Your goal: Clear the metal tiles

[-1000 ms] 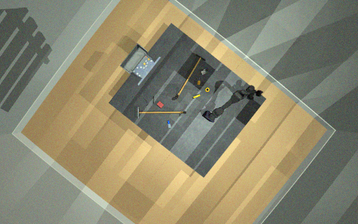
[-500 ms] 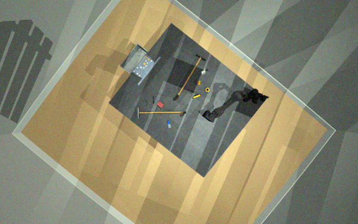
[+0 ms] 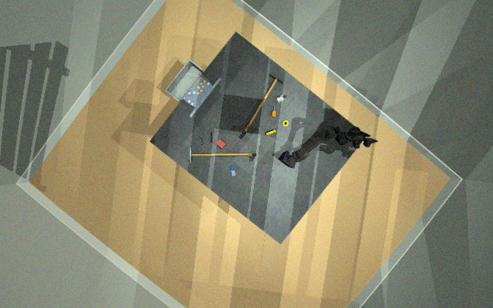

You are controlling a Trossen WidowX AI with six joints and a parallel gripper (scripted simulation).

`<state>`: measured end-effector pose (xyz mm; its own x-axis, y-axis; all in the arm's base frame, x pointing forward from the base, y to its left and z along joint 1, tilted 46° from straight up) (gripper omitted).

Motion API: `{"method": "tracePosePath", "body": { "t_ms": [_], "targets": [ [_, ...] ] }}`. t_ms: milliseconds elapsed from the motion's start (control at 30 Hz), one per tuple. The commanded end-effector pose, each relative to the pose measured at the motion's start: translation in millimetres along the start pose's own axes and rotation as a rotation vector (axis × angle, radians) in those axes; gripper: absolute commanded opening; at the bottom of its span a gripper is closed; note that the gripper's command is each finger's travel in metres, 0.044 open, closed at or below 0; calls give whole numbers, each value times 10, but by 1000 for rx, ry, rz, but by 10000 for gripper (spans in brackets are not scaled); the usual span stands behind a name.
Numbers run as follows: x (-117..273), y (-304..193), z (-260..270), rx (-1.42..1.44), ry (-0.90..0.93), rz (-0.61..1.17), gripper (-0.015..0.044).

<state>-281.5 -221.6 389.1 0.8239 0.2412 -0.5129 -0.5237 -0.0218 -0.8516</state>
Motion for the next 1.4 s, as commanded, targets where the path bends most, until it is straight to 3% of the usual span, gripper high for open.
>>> {"method": "tracePosePath", "body": {
  "t_ms": [0, 1367],
  "targets": [
    [-68, 35, 167, -23, 45, 17, 440],
    [-278, 221, 1842, -156, 416, 229, 440]
  ]
}}
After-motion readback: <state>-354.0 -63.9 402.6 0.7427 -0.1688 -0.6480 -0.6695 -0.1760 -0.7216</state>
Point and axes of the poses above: the point midway between the two fingers, 35 mm back from their tips, its own x axis back along the fingers, its own z axis across the jaws, y = z × x, the point moved 10 cm from there along x, back along the fingers, and after that the axes turned 7 degrees about -x, right-handed, at the moved point
